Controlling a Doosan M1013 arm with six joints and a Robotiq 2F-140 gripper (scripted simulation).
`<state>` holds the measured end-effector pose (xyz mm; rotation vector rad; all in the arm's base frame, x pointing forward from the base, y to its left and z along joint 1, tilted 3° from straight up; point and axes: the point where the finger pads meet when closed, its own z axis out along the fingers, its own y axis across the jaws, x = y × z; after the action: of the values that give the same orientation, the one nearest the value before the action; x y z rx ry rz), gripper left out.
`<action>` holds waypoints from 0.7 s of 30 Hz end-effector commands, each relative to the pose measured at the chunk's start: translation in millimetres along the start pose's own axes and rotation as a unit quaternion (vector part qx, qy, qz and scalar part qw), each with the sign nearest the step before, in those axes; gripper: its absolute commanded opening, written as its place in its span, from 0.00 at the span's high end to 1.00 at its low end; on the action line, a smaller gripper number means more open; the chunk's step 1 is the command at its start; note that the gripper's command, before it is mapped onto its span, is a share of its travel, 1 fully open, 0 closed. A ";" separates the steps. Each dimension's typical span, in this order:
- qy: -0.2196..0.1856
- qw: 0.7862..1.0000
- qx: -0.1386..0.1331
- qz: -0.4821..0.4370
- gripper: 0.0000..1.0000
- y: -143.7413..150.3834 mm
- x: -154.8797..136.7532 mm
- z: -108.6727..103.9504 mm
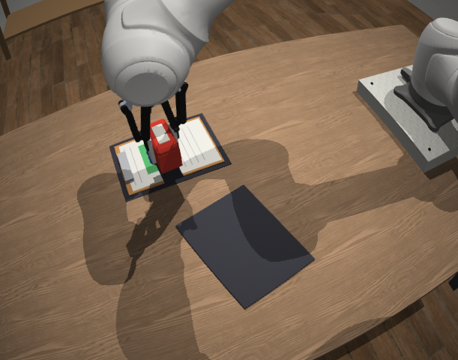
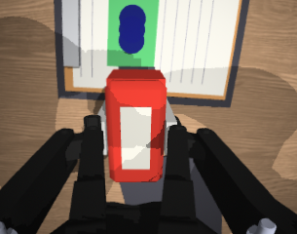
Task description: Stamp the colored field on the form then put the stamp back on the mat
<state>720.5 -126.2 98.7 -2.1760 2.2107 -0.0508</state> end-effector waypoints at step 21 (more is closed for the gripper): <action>0.001 0.998 0.000 -0.062 0.83 72.8 -223.9 3.9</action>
<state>658.3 91.1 96.5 -2.3108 2.0705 -0.0565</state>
